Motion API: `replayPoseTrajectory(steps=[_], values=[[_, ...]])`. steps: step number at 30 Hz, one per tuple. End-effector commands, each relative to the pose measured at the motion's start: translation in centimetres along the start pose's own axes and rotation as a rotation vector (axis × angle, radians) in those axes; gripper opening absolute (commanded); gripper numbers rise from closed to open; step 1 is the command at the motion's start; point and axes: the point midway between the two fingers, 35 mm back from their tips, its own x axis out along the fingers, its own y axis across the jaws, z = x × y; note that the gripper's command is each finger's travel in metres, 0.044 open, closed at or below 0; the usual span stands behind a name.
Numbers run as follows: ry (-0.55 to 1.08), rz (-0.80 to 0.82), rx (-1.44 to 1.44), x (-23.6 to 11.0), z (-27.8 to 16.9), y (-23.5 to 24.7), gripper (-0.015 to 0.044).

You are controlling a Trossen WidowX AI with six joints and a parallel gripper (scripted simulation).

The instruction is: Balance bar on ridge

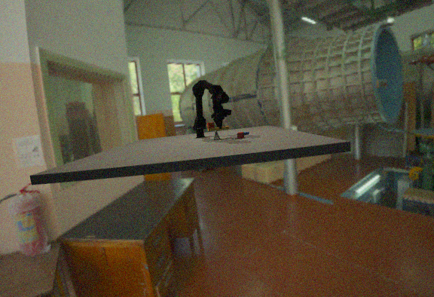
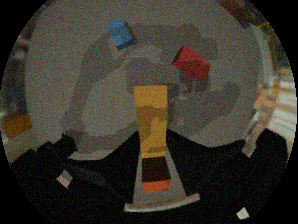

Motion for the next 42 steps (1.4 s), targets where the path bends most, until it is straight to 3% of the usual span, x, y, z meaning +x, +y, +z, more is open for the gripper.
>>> replayPoseTrajectory(steps=[1,9,16,42], values=[[0.0,0.0,0.0,0.01,0.0,0.01,0.0],[0.0,0.0,0.0,0.01,0.0,0.01,0.0],[0.0,0.0,0.0,0.01,0.0,0.01,0.0167],[0.0,0.0,0.0,0.01,0.0,0.01,0.017]])
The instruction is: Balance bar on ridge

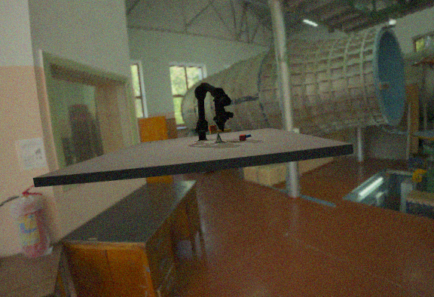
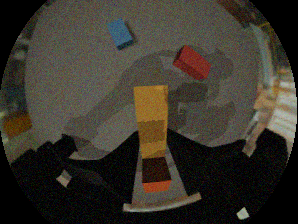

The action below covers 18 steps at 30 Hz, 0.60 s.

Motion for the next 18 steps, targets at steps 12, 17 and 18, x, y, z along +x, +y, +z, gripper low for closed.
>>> replayPoseTrajectory(steps=[12,17,18], values=[[0.0,0.001,0.0,0.02,0.0,0.01,0.0172],[0.0,0.001,0.0,0.02,0.0,0.01,0.0173],[0.0,0.001,0.0,0.02,0.0,0.01,0.0185]])
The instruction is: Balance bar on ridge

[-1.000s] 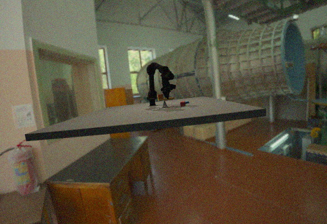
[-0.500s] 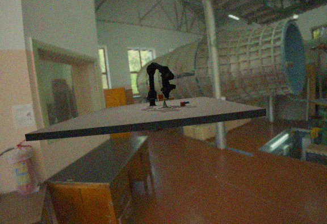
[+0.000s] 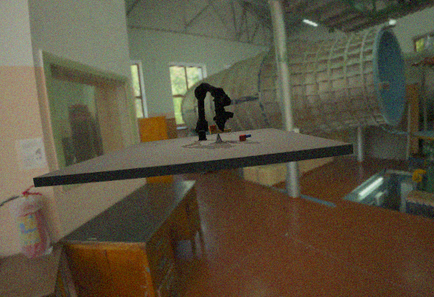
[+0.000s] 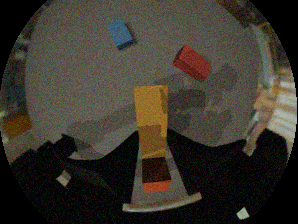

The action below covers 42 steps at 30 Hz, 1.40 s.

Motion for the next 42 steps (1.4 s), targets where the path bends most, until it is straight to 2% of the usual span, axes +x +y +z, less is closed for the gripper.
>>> replayPoseTrajectory(steps=[1,11,21,25,34,42], values=[[0.0,0.001,0.0,0.0,0.0,0.0,0.0185],[0.0,0.001,0.0,0.0,0.0,0.0,0.0185],[0.0,0.001,0.0,0.0,0.0,0.0,0.044],[0.0,0.0,0.0,-0.7,0.0,-0.1,0.044],[0.0,0.0,0.0,-9.8,0.0,-0.1,0.044],[0.0,0.0,0.0,-10.0,0.0,0.0,0.044]])
